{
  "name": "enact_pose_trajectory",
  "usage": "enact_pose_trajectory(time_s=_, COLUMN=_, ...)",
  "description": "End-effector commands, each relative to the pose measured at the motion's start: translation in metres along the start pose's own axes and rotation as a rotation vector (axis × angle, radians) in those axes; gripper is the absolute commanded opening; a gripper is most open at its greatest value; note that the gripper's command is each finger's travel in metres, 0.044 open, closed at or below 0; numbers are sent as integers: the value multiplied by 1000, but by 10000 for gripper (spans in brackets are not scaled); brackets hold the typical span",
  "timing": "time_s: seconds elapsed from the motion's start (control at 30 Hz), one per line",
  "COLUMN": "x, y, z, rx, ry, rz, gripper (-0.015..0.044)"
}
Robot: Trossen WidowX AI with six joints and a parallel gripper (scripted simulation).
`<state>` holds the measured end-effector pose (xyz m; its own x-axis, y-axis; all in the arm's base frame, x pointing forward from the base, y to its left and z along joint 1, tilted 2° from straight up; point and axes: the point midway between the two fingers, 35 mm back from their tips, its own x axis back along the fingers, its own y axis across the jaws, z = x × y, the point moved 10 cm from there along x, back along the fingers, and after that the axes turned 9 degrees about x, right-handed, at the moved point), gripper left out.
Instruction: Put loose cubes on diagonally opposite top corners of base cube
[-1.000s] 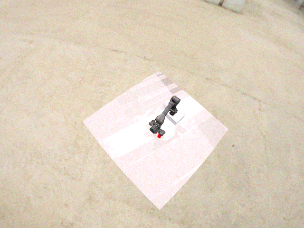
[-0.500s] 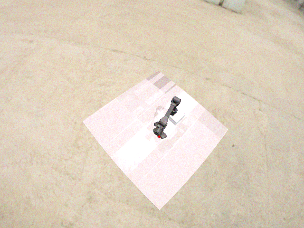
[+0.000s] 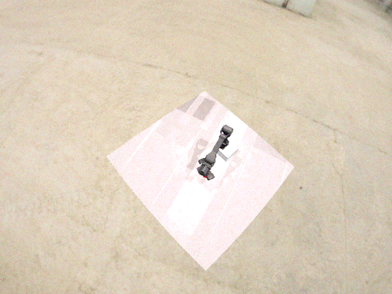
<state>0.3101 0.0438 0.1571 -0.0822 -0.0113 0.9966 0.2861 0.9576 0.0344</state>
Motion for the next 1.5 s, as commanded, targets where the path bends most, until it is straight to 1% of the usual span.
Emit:
enact_pose_trajectory(time_s=0.0, x=-6, y=-1, z=1, rx=2, ry=9, rz=11, gripper=105)
enact_pose_trajectory(time_s=0.23, x=-8, y=-1, z=1, rx=1, ry=9, rz=10, gripper=105)
enact_pose_trajectory(time_s=0.6, x=-35, y=-2, z=-1, rx=-16, ry=19, rz=-1, gripper=105)
enact_pose_trajectory(time_s=1.47, x=-36, y=-2, z=-1, rx=-16, ry=19, rz=-1, gripper=105)
